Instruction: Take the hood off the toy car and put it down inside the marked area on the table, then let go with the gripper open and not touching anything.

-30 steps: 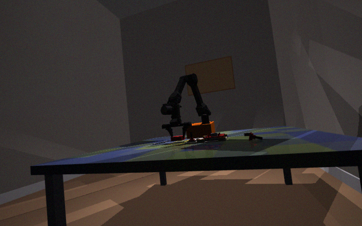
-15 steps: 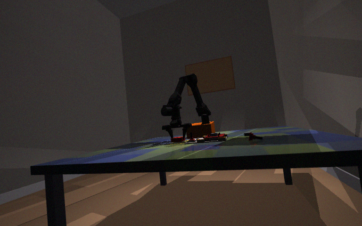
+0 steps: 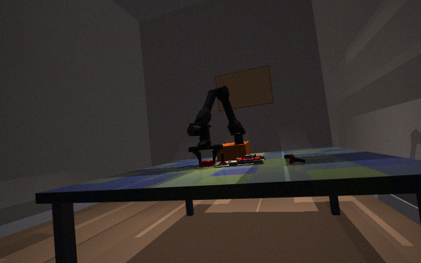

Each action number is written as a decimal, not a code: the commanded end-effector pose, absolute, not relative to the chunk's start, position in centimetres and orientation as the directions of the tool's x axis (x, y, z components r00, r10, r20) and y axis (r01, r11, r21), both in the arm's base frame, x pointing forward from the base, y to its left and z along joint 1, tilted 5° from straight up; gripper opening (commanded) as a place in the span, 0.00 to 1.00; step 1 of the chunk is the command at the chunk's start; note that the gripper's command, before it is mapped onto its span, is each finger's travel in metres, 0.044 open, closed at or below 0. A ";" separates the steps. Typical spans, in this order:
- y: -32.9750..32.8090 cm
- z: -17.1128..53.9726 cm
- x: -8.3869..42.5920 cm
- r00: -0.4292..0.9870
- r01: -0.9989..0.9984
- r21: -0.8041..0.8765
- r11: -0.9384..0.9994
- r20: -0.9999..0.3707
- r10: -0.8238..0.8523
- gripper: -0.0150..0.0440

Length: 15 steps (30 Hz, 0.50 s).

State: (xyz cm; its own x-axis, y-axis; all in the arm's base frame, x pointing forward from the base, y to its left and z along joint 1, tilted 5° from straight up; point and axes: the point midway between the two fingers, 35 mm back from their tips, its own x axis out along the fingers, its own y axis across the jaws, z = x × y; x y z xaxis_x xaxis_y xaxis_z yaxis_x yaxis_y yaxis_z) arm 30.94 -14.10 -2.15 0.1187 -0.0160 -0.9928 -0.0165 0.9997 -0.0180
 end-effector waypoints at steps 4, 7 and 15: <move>-14.1 -2.1 30.9 0.119 -0.016 -0.018 1.000 -0.993 -0.016 0.61; -14.1 -2.1 30.9 0.119 -0.016 -0.018 1.000 -0.993 -0.016 0.74; -14.2 -0.8 30.9 0.117 -0.017 -0.017 1.000 -0.993 -0.015 1.00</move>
State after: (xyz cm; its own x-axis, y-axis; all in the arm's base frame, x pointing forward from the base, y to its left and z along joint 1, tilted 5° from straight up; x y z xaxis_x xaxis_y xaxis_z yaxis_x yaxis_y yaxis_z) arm 30.77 -14.01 -1.89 0.1119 -0.0124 -0.9936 -0.0166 0.9998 -0.0143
